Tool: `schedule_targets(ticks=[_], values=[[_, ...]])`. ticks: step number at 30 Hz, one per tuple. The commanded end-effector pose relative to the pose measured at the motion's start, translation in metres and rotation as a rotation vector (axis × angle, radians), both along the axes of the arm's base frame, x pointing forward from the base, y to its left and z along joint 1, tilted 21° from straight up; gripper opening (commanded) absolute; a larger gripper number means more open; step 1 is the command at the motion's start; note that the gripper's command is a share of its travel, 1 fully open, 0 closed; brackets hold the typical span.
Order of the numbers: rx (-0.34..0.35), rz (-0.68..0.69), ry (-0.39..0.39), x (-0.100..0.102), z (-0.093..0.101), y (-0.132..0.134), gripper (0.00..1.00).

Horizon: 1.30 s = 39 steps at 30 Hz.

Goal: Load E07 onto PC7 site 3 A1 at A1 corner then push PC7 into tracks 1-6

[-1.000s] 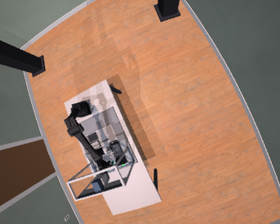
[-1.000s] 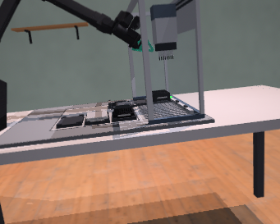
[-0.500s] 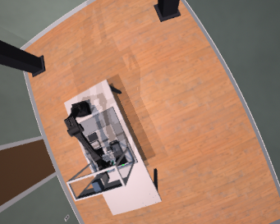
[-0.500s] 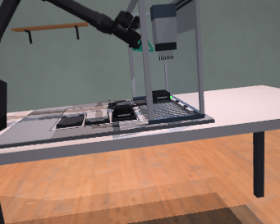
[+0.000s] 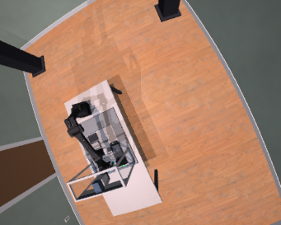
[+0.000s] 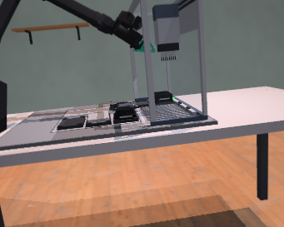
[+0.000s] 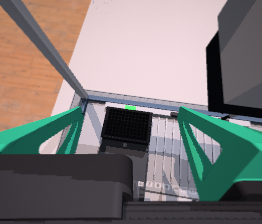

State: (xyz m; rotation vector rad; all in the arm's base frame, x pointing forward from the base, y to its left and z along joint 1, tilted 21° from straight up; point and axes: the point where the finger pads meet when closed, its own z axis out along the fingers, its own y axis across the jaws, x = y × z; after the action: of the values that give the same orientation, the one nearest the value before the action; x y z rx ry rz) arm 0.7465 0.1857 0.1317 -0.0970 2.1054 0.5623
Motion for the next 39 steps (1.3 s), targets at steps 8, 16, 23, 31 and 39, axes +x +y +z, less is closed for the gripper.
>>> schedule_targets(ticks=[8,16,23,31,39], values=[[0.007,0.008,-0.088,-0.027,0.046,0.003,1.00],[0.013,0.006,-0.083,-0.059,0.043,0.001,1.00],[0.021,0.002,-0.077,-0.086,0.040,-0.002,1.00],[0.021,0.002,-0.076,-0.110,0.038,-0.003,1.00],[0.021,0.002,-0.074,-0.142,0.035,-0.006,1.00]])
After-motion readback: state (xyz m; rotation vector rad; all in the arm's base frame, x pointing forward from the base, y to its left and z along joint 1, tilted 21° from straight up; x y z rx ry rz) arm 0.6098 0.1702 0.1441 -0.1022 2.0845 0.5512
